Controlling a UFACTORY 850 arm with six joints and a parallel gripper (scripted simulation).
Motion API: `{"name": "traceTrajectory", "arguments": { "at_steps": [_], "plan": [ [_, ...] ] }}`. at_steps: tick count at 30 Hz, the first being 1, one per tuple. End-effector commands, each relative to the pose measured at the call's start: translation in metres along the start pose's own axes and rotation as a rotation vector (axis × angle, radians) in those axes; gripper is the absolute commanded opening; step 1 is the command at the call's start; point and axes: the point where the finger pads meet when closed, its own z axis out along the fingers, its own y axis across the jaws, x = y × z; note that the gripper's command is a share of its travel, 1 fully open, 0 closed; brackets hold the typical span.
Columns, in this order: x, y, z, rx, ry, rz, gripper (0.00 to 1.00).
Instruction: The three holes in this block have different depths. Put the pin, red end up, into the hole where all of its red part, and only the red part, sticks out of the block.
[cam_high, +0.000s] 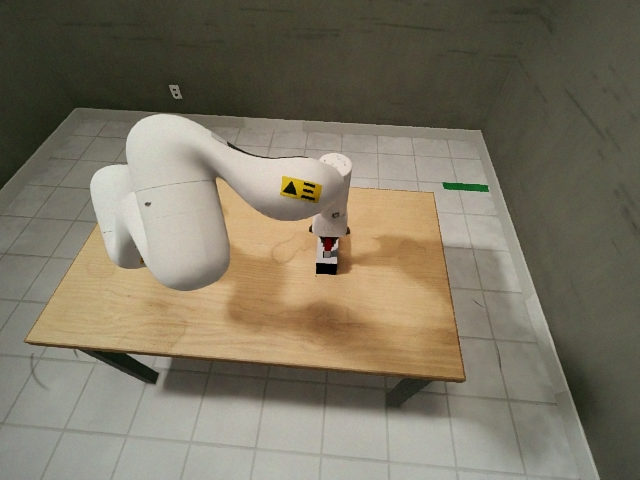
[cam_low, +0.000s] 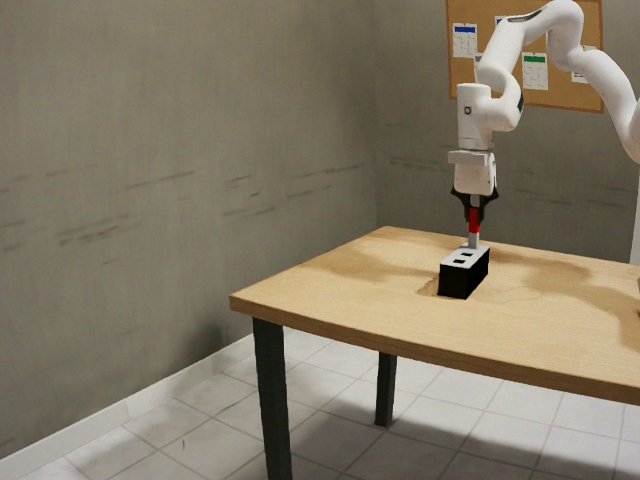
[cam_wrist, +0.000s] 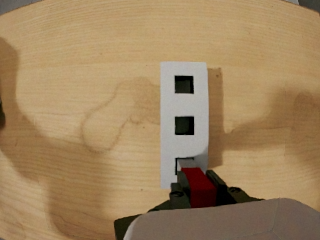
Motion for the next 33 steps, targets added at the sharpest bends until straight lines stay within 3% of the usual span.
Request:
{"name": "traceTrajectory", "arguments": {
  "at_steps": [1, 33],
  "plan": [
    [0.0003, 0.0009, -0.0006, -0.001, 0.000, 0.001, 0.00],
    [-0.0005, 0.0003, 0.0034, -0.001, 0.000, 0.001, 0.00]
  ]
}}
